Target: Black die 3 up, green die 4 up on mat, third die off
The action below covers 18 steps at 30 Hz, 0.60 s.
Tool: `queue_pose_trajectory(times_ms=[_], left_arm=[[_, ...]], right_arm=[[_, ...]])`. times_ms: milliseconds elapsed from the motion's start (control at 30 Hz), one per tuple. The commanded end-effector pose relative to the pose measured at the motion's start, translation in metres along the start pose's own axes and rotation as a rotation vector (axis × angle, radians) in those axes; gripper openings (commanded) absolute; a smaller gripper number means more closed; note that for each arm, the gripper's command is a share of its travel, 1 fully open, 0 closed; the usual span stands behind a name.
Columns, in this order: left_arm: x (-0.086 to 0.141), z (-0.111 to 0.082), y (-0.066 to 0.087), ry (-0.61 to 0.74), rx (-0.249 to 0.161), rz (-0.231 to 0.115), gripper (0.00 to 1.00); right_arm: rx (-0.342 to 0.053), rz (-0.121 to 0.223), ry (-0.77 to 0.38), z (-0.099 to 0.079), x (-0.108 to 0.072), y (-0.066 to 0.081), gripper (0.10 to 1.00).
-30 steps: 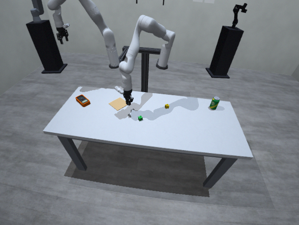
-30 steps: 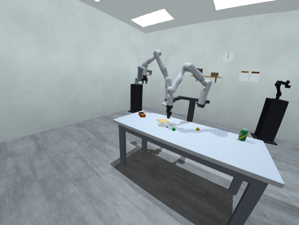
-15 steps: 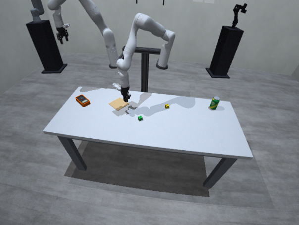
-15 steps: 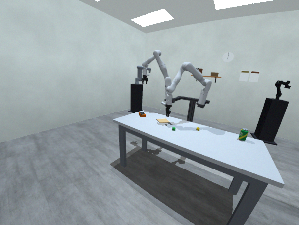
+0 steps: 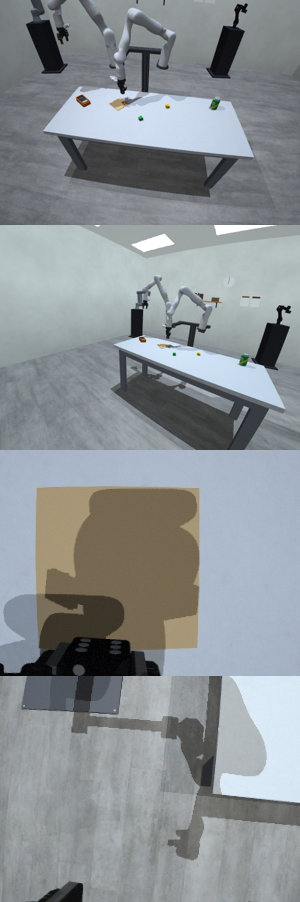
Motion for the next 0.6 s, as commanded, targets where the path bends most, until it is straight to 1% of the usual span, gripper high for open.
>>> queue_pose_trajectory(times_ms=[0, 333, 567], left_arm=[[0.001, -0.001, 0.001, 0.001, 0.003, -0.001, 0.336], [0.001, -0.001, 0.001, 0.001, 0.003, -0.001, 0.336], [0.001, -0.001, -0.009, 0.001, 0.003, -0.001, 0.336]], right_arm=[[-0.002, 0.001, 0.000, 0.000, 0.000, 0.001, 1.000], [-0.002, 0.001, 0.000, 0.000, 0.000, 0.001, 1.000], [-0.002, 0.001, 0.000, 0.000, 0.000, 0.001, 1.000]])
Point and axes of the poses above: on each arm, the point where the finger pads meet when closed, its own y axis back along the fingers, its own x axis across the jaws, z = x × y, the point moved 7 cm from there along y, back along the fingers, and after that the axes turned 8 degrees about -y, right-handed, at the moved point
